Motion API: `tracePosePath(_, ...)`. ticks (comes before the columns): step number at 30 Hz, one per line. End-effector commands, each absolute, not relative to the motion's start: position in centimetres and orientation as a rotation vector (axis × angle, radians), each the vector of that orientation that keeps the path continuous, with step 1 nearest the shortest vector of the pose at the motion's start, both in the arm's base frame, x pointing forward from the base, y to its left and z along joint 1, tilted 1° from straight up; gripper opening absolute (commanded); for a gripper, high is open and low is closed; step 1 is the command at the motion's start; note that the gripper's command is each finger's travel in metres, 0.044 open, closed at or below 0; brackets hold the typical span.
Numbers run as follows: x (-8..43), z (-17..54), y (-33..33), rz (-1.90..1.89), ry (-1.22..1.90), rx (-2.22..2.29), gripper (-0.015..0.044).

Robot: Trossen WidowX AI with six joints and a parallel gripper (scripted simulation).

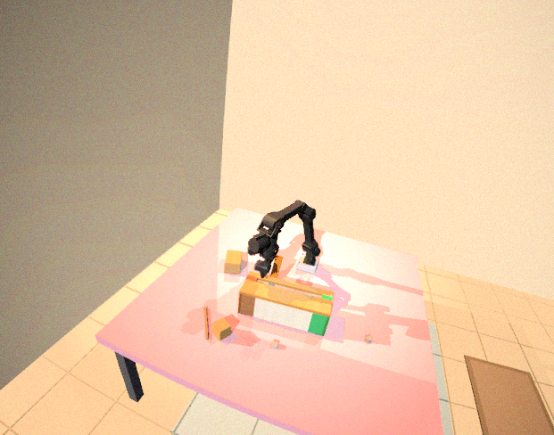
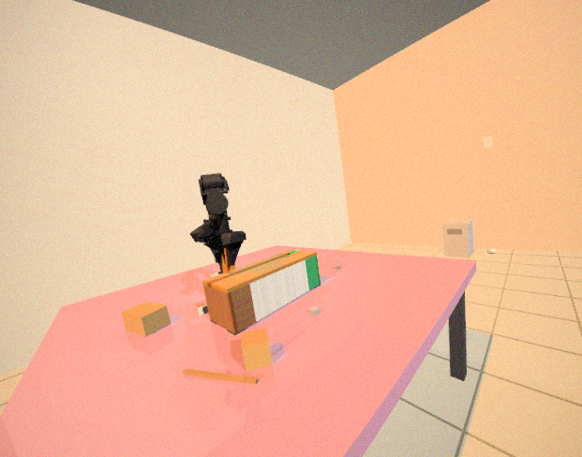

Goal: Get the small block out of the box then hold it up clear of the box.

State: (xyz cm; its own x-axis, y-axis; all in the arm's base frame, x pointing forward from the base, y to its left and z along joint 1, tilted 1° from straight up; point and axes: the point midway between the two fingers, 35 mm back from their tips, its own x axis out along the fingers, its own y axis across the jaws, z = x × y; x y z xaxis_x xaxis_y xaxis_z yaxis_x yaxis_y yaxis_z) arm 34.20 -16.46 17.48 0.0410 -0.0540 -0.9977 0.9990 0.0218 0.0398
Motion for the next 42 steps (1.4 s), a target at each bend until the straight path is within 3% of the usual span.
tracePosePath(1,34.1,17.4,-15.7,-1.191,1.153,1.177,0.04)
tracePosePath(34,34.3,17.3,-12.6,-1.174,1.162,1.161,0.04)
tracePosePath(42,34.0,16.9,-8.2,-0.601,1.461,0.409,0.04)
